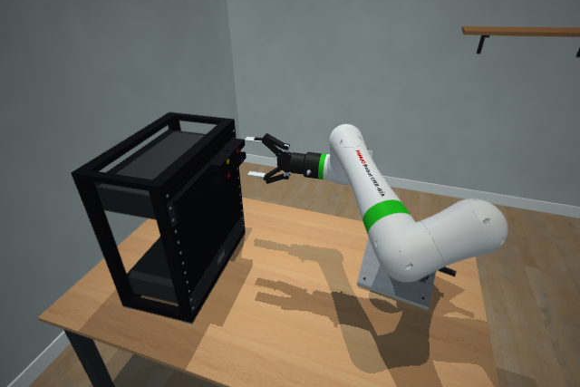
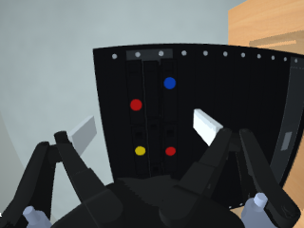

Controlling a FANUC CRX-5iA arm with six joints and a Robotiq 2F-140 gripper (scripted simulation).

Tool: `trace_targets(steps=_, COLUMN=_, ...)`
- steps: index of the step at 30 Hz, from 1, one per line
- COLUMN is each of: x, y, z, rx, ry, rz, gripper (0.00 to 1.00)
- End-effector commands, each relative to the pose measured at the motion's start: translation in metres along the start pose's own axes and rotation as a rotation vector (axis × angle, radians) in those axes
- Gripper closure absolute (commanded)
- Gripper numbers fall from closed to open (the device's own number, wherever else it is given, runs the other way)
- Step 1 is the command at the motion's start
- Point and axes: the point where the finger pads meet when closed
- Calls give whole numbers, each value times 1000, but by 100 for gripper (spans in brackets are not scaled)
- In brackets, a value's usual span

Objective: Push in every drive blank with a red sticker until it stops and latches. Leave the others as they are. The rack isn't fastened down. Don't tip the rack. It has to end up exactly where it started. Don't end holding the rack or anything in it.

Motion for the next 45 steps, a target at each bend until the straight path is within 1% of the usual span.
trace_targets(steps=1, x=0, y=0, z=0, rx=0, ry=0, rz=0, gripper=0)
trace_targets(steps=38, x=0, y=0, z=0, rx=0, ry=0, rz=0, gripper=0)
trace_targets(steps=39, x=0, y=0, z=0, rx=0, ry=0, rz=0, gripper=100)
trace_targets(steps=45, x=0, y=0, z=0, rx=0, ry=0, rz=0, gripper=100)
Point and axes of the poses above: the point where the finger pads meet when closed, its own y axis out along the fingers, its own z axis across the jaws, x = y × z, and after that the axes turned 7 degrees about -y, right-handed
